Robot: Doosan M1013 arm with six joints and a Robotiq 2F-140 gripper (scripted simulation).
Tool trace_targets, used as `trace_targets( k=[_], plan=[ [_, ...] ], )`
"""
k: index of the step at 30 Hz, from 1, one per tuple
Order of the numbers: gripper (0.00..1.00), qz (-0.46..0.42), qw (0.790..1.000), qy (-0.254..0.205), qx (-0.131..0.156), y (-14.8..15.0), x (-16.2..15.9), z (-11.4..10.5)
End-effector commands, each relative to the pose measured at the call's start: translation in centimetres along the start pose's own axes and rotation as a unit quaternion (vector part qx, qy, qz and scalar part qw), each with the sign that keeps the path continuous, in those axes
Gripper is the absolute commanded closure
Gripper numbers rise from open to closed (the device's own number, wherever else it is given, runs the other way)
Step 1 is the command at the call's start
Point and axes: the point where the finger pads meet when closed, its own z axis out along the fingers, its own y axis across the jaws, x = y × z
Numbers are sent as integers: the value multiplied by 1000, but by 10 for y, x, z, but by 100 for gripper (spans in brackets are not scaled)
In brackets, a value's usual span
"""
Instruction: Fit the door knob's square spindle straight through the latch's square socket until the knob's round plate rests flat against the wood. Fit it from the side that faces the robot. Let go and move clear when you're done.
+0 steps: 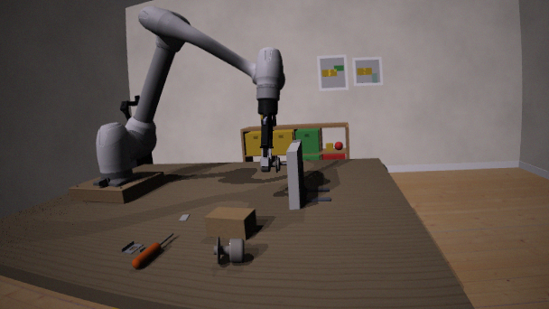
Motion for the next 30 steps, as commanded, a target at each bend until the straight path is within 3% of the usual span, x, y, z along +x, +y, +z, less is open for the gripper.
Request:
trace_targets(
  k=[1, 30],
  plan=[
    [58, 0, 1000, 0, 0, 0, 0, 0],
    [58, 0, 1000, 0, 0, 0, -6, -1]
  ],
)
